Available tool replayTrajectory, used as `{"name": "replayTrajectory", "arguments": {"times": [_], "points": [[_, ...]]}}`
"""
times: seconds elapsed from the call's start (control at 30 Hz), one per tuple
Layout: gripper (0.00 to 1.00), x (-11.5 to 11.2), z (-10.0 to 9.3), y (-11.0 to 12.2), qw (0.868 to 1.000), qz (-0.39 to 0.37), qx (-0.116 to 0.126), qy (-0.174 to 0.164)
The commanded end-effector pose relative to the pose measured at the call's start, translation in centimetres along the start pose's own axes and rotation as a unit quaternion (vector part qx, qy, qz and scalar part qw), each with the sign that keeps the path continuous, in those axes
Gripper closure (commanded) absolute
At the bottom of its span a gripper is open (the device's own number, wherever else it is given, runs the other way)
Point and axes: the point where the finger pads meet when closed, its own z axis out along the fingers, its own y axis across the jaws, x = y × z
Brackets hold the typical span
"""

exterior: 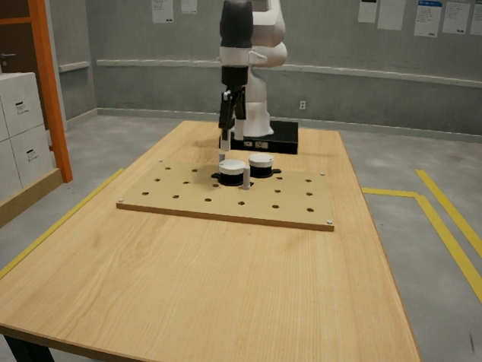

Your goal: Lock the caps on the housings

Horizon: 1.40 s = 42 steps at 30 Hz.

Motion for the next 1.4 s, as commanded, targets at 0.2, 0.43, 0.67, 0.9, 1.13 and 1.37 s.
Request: {"name": "replayTrajectory", "arguments": {"times": [0.2, 0.43, 0.67, 0.9, 1.13, 1.37], "points": [[0.22, 0.1, 0.1, -0.1, 0.999, -0.04, 0.004, 0.008], [0.22, 0.1, 0.2, -0.1, 0.999, -0.04, 0.004, 0.008], [0.22, 0.1, 0.6, -0.1, 0.999, -0.041, 0.004, 0.008], [0.22, 0.1, 1.0, -0.1, 0.999, -0.041, 0.004, 0.008], [0.22, 0.1, 1.8, -0.1, 0.999, -0.041, 0.004, 0.008], [0.22, 0.1, 2.7, -0.1, 0.999, -0.041, 0.004, 0.008]]}}
